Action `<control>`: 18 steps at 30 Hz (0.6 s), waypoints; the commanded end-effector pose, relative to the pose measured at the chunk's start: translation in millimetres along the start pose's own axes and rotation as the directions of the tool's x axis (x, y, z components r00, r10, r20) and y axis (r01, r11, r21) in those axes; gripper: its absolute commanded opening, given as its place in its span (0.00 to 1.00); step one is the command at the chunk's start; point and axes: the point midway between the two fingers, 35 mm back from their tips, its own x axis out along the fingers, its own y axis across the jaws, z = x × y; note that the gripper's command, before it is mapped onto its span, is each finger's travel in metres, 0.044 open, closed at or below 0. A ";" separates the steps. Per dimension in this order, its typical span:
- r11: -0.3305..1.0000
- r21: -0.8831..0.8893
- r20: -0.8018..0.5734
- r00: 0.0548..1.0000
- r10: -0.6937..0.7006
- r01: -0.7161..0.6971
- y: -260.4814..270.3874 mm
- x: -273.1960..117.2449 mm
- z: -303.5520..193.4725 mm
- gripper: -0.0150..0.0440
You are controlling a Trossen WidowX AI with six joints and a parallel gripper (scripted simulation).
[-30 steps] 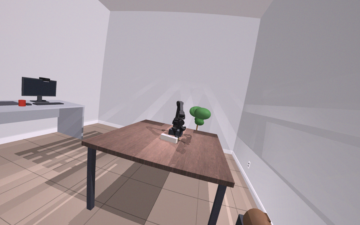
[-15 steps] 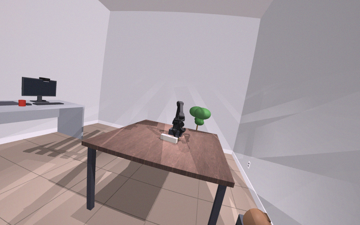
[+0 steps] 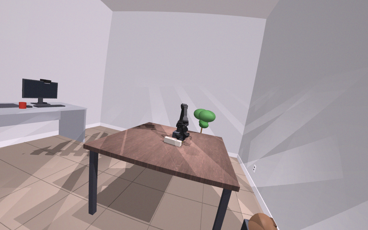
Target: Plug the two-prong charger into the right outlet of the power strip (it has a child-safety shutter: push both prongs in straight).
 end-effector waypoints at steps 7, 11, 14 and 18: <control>1.000 0.000 -0.003 1.000 0.002 -0.002 0.7 3.2 -0.7 0.87; 1.000 0.000 -0.003 1.000 0.002 -0.002 0.7 3.2 -0.7 0.69; 1.000 0.000 -0.003 1.000 0.002 -0.002 0.7 3.2 -0.7 0.56; 1.000 0.000 -0.003 1.000 0.002 -0.002 0.7 3.2 -0.7 0.48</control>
